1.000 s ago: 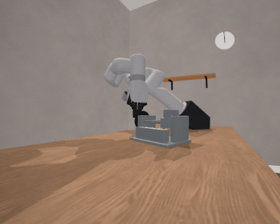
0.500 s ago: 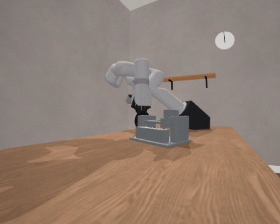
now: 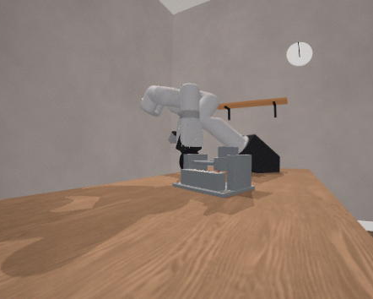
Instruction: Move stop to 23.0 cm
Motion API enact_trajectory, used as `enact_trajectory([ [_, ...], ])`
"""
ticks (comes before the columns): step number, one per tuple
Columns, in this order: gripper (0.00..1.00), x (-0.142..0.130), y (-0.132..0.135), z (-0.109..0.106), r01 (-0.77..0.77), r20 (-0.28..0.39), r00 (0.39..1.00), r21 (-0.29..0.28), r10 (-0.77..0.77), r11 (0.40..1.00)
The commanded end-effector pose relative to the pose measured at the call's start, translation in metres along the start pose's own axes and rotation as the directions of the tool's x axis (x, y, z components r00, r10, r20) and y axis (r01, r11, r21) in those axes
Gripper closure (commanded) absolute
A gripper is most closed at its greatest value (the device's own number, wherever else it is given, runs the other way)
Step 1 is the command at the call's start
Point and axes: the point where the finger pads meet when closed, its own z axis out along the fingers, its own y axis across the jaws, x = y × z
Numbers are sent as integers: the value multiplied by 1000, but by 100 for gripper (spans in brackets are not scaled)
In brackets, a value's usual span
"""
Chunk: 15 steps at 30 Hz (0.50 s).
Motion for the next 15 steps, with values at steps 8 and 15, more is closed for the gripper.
enact_trajectory([
  [8, 94, 0, -5, 13, 0, 0, 1000, 1, 0, 1000],
  [15, 94, 0, -13, 23, 0, 0, 1000, 1, 0, 1000],
])
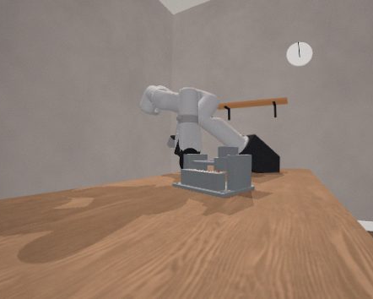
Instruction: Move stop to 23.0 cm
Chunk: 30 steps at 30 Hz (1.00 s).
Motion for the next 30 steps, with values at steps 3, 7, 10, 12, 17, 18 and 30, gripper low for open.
enact_trajectory([
  [3, 94, 0, -8, 6, -1, 0, 1000, 2, 1, 1000],
  [7, 94, 0, -15, 10, -1, 0, 1000, 2, 1, 1000],
  [10, 94, 0, -20, 11, -1, 0, 1000, 2, 1, 1000],
  [12, 94, 0, -24, 12, -1, 0, 1000, 2, 1, 1000],
  [17, 94, 0, -33, 11, -1, 0, 1000, 2, 1, 1000],
  [18, 94, 0, -35, 11, -1, 0, 1000, 2, 1, 1000],
  [30, 94, 0, -51, 0, -1, 0, 1000, 2, 1, 1000],
])
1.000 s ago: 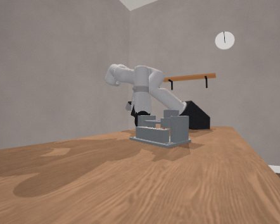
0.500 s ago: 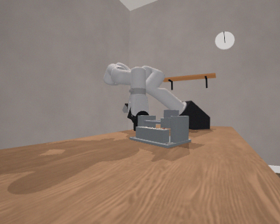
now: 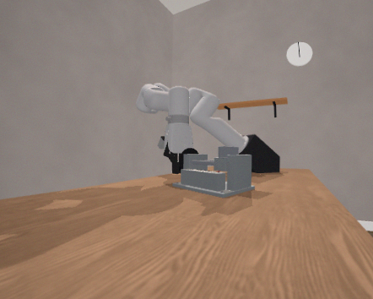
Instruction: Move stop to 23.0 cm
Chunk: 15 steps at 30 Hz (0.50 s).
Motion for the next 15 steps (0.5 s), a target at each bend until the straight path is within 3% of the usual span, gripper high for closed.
enact_trajectory([
  [1, 94, -1, -6, -7, 2, 1, 1000, 0, -2, 1000],
  [15, 94, -1, -13, -24, 2, 1, 1000, 0, -2, 1000],
])
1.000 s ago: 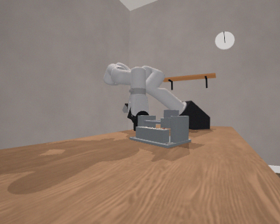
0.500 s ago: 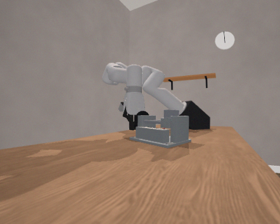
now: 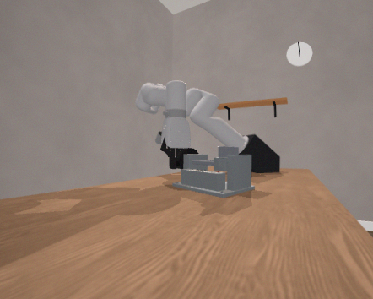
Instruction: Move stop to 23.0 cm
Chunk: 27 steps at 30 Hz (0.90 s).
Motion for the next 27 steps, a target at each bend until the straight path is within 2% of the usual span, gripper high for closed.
enact_trajectory([
  [1, 94, -1, -1, -8, 1, 1, 1000, 1, -1, 1000],
  [27, 94, -1, 13, -35, 1, 1, 1000, 1, -1, 1000],
])
